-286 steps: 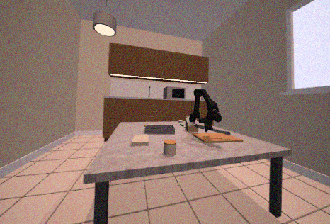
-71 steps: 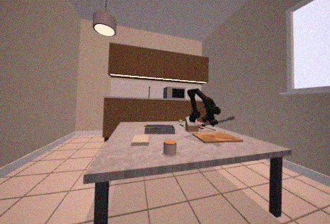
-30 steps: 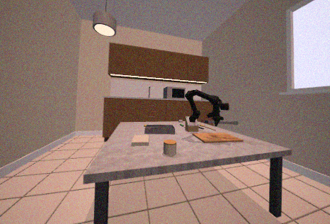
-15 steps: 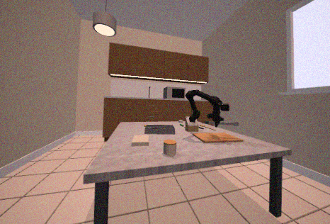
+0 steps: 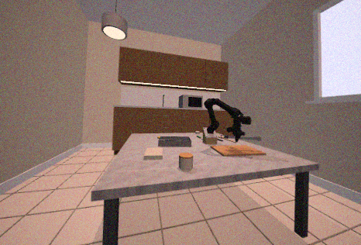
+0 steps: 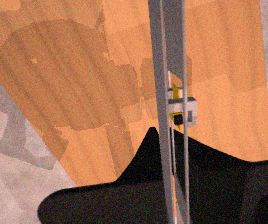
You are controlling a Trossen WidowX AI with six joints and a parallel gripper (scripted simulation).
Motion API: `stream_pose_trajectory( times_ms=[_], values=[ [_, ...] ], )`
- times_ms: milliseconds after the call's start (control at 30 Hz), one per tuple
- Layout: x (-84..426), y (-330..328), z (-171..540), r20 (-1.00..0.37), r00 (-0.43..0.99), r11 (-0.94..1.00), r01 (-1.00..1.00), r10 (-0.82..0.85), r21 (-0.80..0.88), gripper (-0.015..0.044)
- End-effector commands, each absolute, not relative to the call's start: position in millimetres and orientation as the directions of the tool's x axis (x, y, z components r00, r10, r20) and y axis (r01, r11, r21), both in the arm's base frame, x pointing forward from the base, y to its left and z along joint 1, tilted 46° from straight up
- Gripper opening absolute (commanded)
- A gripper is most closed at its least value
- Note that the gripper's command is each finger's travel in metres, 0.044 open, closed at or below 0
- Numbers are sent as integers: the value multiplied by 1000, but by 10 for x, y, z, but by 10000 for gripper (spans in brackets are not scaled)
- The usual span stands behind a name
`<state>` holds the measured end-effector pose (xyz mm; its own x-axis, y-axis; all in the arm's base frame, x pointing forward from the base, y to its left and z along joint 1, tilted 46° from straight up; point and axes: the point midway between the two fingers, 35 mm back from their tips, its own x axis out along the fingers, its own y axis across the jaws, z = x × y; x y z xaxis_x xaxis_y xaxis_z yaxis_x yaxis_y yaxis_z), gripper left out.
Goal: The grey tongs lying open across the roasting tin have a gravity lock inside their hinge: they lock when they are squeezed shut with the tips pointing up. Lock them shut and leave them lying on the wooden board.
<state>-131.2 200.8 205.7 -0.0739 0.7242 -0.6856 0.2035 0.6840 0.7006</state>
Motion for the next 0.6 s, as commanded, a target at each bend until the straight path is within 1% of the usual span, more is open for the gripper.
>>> stream_pose_trajectory(
  times_ms=[0,567],
  values=[
    [-1324,2045,2021,-686,-80,686,201,723,700,-150],
    [-1315,2228,1855,-681,-80,681,198,728,705,-150]
  ],
)
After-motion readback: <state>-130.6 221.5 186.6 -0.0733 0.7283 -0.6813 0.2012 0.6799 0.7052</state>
